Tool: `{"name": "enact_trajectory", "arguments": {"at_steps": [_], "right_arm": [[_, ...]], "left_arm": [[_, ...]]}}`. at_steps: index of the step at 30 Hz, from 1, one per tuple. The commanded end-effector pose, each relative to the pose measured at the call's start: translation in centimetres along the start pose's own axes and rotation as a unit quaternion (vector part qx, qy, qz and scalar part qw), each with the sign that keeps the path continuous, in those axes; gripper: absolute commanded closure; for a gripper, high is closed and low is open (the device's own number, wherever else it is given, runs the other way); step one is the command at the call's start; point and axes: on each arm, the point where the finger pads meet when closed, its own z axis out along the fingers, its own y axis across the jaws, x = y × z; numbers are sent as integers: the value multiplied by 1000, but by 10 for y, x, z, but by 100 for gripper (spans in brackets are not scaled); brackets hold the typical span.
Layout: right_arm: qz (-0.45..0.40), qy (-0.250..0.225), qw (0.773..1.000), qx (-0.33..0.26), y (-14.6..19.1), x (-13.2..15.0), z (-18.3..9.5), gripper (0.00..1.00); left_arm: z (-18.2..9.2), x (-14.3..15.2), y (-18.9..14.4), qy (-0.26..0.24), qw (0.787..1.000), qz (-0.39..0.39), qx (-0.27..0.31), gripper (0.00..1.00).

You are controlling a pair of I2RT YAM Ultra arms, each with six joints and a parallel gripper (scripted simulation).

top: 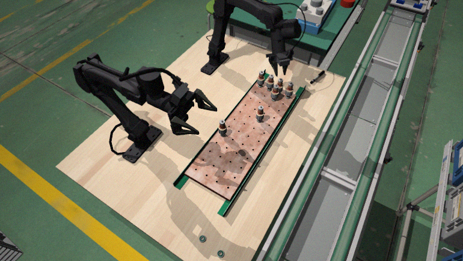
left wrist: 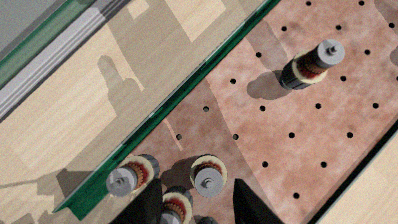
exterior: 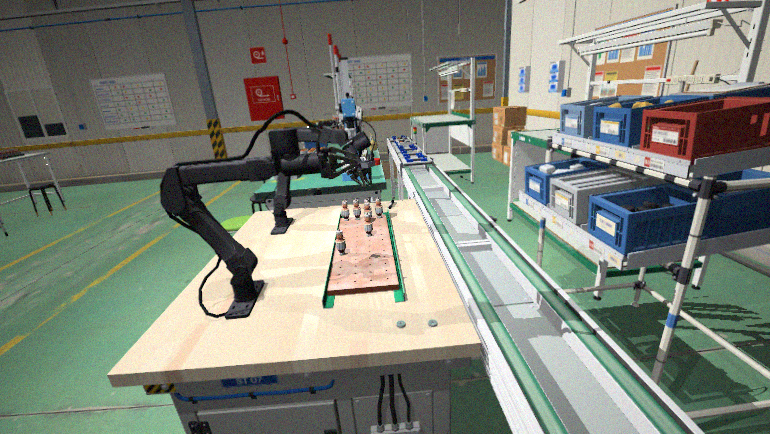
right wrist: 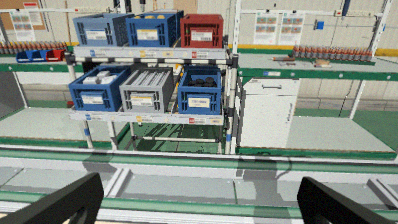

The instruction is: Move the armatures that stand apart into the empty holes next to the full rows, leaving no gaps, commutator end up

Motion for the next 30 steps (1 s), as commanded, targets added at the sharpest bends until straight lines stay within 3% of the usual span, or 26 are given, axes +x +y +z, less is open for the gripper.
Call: {"name": "enact_trajectory", "arguments": {"at_steps": [1, 12, 23, 27, 30], "right_arm": [[5, -25, 1000, 6, -2, -25, -8, 0], [5, -25, 1000, 6, -2, -25, -8, 0], [5, -25, 1000, 6, -2, -25, -8, 0], [5, -25, 1000, 6, -2, -25, -8, 0], [5, -25, 1000, 6, -2, -25, -8, 0]], "left_arm": [[-22, -12, 3, -21, 1000, 4, -8, 63], [-20, -4, 2, -20, 1000, 0, -11, 63], [-73, -31, 41, -143, 975, -70, -158, 63], [-81, -31, 42, -155, 970, -78, -170, 63], [-101, -41, 38, -196, 958, -84, -194, 63]]}}
